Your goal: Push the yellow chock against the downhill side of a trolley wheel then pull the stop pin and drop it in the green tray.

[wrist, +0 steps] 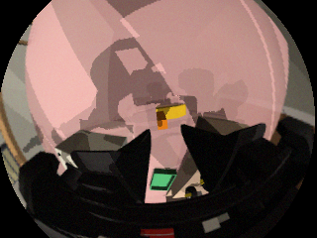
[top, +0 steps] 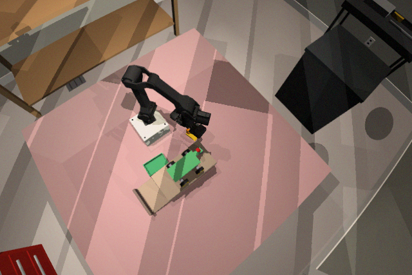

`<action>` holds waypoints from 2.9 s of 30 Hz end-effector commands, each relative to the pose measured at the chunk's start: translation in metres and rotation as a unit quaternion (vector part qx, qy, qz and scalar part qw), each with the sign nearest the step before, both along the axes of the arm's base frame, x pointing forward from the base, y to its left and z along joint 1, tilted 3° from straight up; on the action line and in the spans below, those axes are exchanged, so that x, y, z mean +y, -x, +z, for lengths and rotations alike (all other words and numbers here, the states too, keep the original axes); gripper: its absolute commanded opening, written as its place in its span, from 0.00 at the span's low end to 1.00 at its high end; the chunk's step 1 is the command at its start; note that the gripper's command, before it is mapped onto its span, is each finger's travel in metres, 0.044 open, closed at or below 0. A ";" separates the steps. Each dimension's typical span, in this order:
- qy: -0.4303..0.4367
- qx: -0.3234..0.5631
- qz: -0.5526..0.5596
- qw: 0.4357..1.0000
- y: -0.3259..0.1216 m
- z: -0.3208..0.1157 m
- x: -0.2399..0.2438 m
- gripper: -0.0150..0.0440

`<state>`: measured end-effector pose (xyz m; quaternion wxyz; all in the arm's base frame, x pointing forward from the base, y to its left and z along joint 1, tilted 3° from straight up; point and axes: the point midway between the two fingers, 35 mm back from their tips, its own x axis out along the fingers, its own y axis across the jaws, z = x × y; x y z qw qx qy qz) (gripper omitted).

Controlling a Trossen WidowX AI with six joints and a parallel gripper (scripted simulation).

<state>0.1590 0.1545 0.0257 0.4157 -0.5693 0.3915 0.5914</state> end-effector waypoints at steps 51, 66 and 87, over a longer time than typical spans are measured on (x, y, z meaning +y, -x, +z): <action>0.001 0.001 0.000 1.000 0.001 -0.053 0.002 0.34; 0.000 0.004 -0.002 1.000 0.004 -0.019 -0.003 0.25; 0.000 0.004 -0.002 1.000 0.004 0.049 -0.009 0.25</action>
